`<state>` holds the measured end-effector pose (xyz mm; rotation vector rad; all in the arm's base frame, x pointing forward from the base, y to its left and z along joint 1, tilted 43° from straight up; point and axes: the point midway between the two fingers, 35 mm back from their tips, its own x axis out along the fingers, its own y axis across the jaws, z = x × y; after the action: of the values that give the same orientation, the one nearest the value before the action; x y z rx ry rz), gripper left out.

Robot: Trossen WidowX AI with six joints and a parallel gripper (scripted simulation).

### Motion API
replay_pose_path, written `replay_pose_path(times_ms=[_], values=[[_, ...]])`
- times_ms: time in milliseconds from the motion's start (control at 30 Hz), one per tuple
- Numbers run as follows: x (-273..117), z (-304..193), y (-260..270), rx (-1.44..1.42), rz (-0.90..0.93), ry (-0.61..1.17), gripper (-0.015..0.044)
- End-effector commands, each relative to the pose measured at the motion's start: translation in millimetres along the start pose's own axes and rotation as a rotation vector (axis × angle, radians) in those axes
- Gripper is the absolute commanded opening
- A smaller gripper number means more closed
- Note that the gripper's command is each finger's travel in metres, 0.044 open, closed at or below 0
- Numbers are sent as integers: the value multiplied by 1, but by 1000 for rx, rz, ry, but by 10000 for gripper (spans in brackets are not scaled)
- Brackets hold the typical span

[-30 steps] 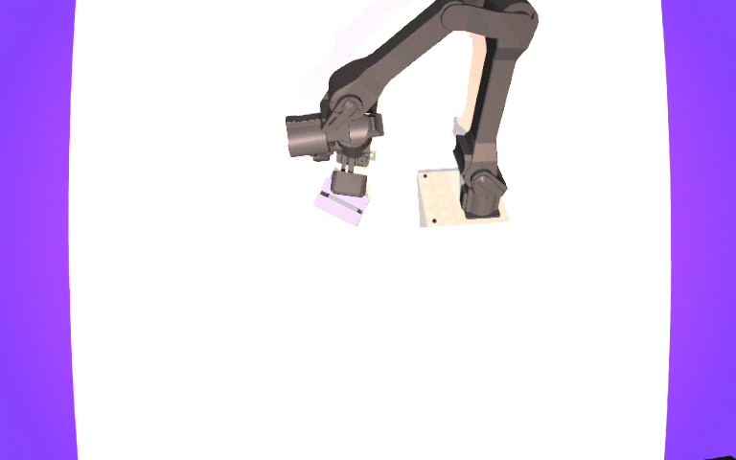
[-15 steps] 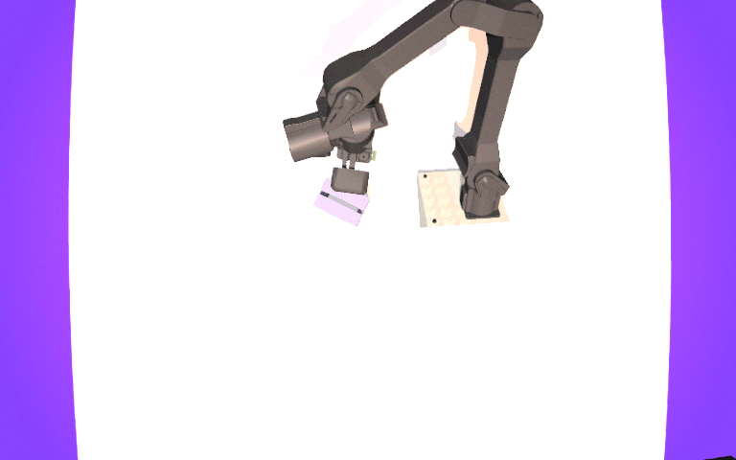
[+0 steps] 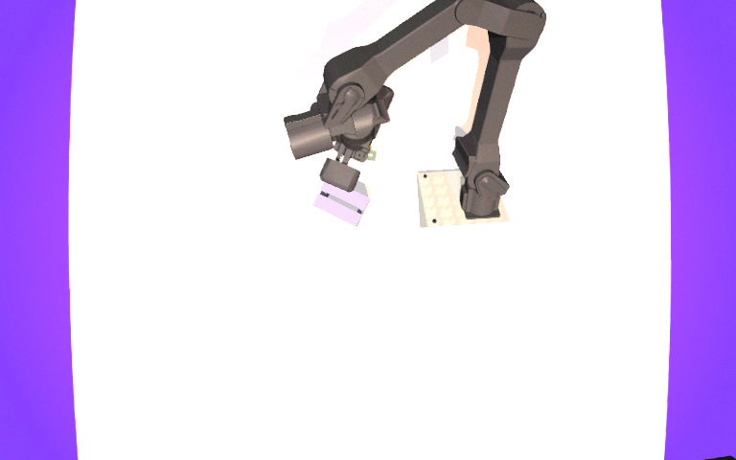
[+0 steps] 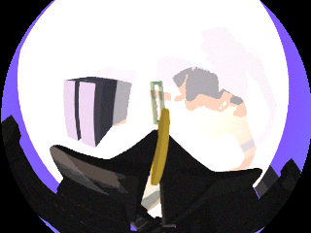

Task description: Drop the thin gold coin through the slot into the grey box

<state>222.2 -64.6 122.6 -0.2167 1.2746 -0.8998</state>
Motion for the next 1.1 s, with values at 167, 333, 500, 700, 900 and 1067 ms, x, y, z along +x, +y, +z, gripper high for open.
replay_pose_path(times_ms=[167,333,500,700,900,1067], values=[[-1,0,3,50,5,3,0],[-1,1,16,50,8,4,0],[-2,1,29,50,11,4,0],[-2,0,44,50,13,5,0],[-2,-1,60,50,14,5,0],[-2,-3,73,50,14,5,0]])
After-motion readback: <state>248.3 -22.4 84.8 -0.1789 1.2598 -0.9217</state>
